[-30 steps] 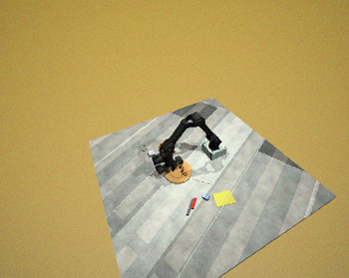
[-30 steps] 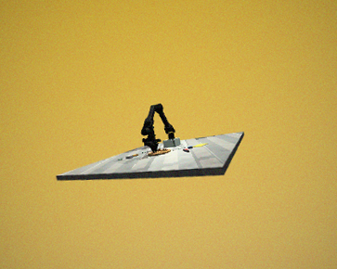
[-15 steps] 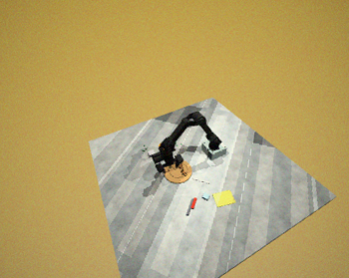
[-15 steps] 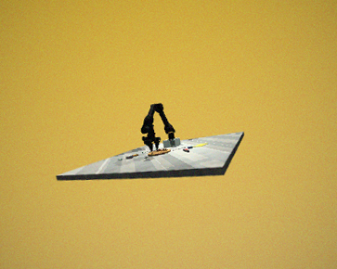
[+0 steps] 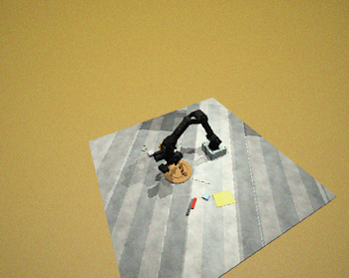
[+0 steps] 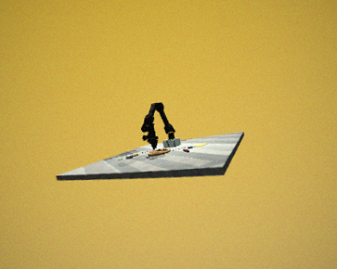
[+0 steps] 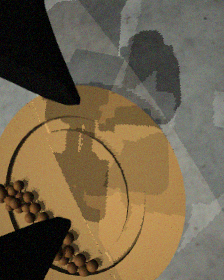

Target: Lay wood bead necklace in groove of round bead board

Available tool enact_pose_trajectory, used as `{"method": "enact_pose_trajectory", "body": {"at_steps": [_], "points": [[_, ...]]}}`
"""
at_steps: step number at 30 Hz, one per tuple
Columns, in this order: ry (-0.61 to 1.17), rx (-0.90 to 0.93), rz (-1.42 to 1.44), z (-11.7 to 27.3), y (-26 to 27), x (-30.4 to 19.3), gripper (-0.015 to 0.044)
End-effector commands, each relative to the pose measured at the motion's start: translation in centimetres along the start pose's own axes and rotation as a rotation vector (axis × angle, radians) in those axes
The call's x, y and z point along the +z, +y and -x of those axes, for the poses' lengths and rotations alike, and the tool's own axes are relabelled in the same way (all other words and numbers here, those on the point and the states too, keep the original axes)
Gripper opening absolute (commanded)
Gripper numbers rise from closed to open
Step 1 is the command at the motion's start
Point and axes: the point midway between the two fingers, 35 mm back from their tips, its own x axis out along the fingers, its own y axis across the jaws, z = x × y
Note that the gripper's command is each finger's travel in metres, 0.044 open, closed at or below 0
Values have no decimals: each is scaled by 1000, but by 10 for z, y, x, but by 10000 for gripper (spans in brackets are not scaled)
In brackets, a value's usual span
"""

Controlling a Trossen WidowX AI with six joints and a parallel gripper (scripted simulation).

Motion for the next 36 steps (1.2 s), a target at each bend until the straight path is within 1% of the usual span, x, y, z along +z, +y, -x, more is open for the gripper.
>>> {"method": "enact_pose_trajectory", "body": {"at_steps": [1,9,27,29,36], "points": [[2,-8,476,2,-19,-5,310],[7,-8,1244,6,-45,-13,310],[15,-5,2188,8,-79,-24,310],[16,-5,2247,8,-80,-24,310],[16,-5,2249,8,-80,-24,310]]}}
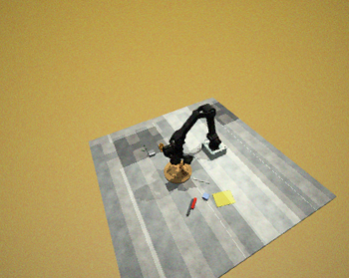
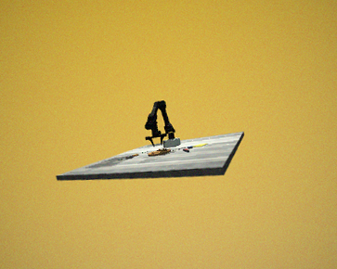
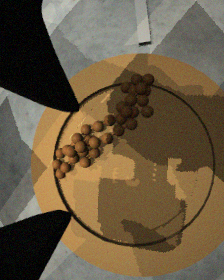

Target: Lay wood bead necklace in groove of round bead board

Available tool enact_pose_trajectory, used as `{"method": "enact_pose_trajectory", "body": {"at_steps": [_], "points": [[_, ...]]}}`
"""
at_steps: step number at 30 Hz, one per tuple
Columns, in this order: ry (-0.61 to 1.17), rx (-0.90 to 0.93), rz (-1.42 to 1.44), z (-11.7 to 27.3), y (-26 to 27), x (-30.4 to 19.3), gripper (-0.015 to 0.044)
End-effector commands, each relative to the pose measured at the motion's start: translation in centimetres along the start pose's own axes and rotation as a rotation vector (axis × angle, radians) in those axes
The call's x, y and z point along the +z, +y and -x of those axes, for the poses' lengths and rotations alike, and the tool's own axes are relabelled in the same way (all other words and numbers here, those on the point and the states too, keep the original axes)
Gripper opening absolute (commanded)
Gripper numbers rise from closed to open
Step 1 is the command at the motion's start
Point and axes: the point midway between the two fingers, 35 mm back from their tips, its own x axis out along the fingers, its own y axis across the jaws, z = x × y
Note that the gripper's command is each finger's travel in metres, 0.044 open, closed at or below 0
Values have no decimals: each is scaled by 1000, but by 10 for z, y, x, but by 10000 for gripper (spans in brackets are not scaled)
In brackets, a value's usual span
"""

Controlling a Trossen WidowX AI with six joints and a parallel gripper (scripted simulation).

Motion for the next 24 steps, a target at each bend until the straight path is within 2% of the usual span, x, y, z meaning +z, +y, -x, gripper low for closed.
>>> {"method": "enact_pose_trajectory", "body": {"at_steps": [1,11,17,24], "points": [[13,11,380,-4,11,-17,310],[13,11,380,-4,11,-17,310],[13,11,380,-20,12,-17,310],[4,4,374,-16,10,-14,310]]}}
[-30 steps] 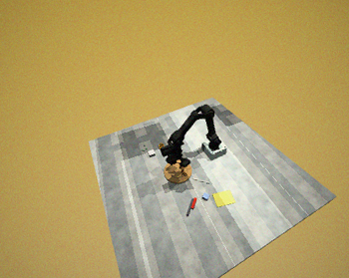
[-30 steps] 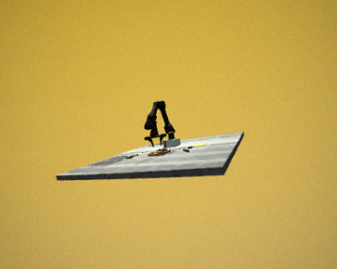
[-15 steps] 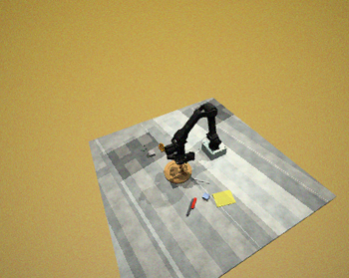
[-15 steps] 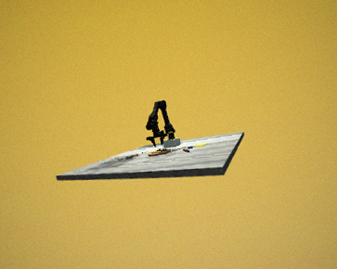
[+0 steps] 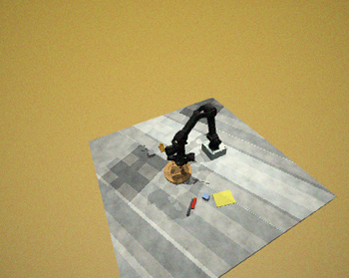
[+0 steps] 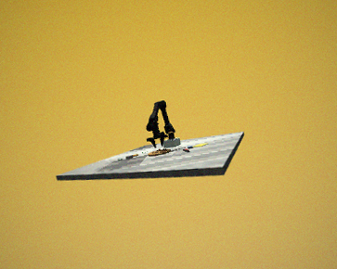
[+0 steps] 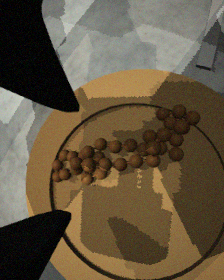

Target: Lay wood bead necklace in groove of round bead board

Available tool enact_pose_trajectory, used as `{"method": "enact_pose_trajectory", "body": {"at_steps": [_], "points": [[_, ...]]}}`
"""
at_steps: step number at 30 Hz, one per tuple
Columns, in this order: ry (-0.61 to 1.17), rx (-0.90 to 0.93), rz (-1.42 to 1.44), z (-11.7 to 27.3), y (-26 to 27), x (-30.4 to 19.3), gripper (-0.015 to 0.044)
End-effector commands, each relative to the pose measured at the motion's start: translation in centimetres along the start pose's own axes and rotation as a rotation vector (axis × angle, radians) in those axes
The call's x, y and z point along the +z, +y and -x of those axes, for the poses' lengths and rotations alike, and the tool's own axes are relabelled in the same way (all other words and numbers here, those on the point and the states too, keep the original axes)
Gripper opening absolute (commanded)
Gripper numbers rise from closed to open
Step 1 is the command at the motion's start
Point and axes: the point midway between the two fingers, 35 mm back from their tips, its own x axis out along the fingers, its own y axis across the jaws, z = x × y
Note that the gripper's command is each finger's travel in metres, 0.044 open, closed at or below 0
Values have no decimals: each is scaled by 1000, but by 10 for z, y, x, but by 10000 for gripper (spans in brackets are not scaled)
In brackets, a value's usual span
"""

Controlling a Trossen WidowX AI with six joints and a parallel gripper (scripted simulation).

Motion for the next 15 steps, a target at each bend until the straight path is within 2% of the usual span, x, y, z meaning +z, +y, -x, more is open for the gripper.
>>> {"method": "enact_pose_trajectory", "body": {"at_steps": [1,15], "points": [[0,-1,1,-4,0,0,310],[6,6,6,-27,2,-2,310]]}}
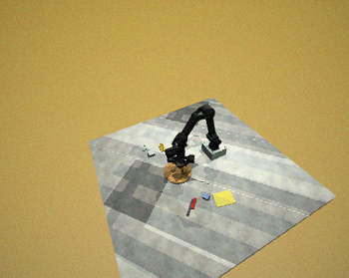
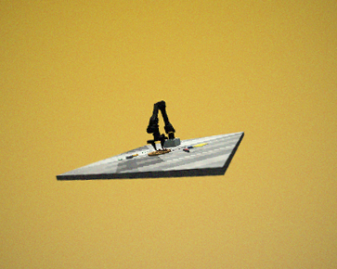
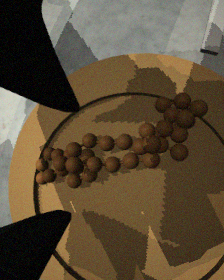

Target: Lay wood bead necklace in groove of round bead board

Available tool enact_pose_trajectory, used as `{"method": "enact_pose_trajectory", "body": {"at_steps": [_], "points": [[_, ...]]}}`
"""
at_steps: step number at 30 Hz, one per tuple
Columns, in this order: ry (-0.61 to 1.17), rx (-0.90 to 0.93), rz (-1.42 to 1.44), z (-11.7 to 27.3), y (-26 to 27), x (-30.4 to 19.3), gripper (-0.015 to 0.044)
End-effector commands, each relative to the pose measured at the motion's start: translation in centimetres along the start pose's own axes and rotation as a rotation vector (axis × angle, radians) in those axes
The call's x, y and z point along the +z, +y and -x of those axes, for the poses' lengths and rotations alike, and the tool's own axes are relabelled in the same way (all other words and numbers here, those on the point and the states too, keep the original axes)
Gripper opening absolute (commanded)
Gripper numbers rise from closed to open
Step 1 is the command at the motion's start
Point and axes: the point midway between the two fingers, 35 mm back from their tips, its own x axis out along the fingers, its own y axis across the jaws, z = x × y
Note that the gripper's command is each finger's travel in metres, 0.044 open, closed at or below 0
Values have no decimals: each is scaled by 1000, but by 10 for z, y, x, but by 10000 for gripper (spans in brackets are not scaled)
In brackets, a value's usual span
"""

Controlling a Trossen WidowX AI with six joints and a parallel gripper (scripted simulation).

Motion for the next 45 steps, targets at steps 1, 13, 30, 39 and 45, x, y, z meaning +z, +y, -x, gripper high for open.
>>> {"method": "enact_pose_trajectory", "body": {"at_steps": [1,13,30,39,45], "points": [[8,8,6,-9,3,-3,310],[4,6,2,-9,2,-1,205],[4,6,2,-9,2,-1,0],[4,6,2,-9,2,-1,0],[4,6,2,-9,2,-1,0]]}}
